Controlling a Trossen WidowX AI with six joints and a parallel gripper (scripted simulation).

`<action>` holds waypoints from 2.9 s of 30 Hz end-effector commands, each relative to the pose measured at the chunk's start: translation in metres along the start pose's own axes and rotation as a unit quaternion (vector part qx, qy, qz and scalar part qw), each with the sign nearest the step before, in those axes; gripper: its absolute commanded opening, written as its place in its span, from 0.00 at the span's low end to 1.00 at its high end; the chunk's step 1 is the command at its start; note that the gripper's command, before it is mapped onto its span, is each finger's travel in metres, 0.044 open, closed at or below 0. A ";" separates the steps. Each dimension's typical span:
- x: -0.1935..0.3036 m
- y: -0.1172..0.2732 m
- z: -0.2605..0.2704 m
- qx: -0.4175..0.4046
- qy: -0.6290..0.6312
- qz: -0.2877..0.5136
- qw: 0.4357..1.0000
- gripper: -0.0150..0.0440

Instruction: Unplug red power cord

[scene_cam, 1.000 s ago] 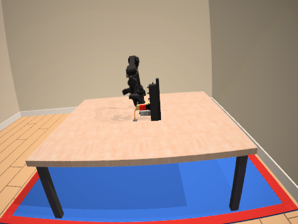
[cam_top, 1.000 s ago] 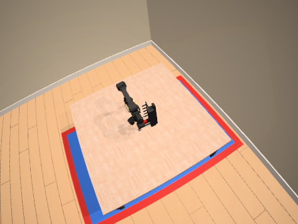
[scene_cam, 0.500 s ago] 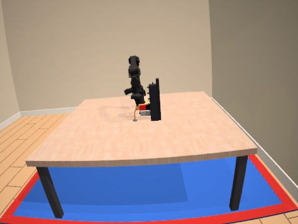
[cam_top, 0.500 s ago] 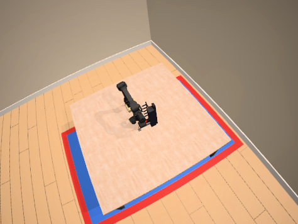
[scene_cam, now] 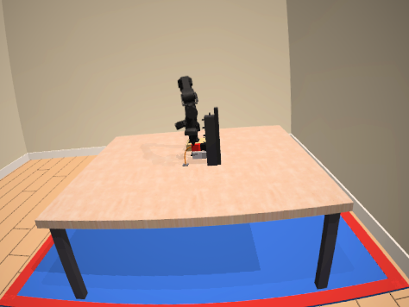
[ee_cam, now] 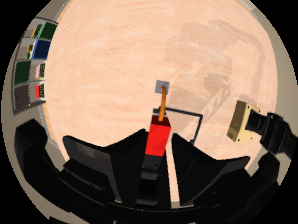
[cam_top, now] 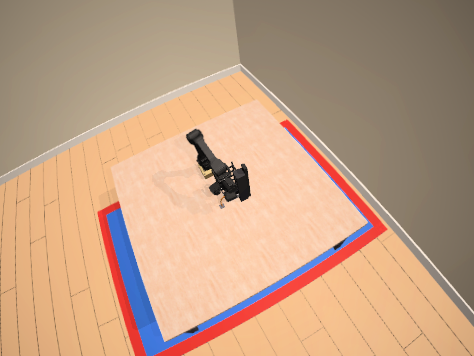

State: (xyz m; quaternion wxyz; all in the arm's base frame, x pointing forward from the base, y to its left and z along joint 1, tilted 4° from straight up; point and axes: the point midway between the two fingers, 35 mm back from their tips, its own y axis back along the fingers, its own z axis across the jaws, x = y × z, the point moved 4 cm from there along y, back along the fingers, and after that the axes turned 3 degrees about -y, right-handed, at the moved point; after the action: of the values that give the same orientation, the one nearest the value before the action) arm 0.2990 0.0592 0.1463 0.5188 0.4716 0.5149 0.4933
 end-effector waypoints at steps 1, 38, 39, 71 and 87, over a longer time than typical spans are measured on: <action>0.001 -0.001 0.000 0.001 -0.004 -0.001 1.000 0.53; -0.019 -0.010 0.003 0.001 -0.002 -0.001 1.000 0.25; -0.021 -0.010 0.003 0.001 -0.002 -0.001 1.000 0.25; -0.038 -0.011 0.001 0.000 -0.004 -0.003 1.000 0.83; -0.098 0.002 0.003 0.000 -0.004 -0.006 1.000 1.00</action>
State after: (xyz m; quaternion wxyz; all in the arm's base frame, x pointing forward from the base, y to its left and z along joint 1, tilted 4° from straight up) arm 0.3037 -0.0383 0.1535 0.5258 0.4735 0.5135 0.4855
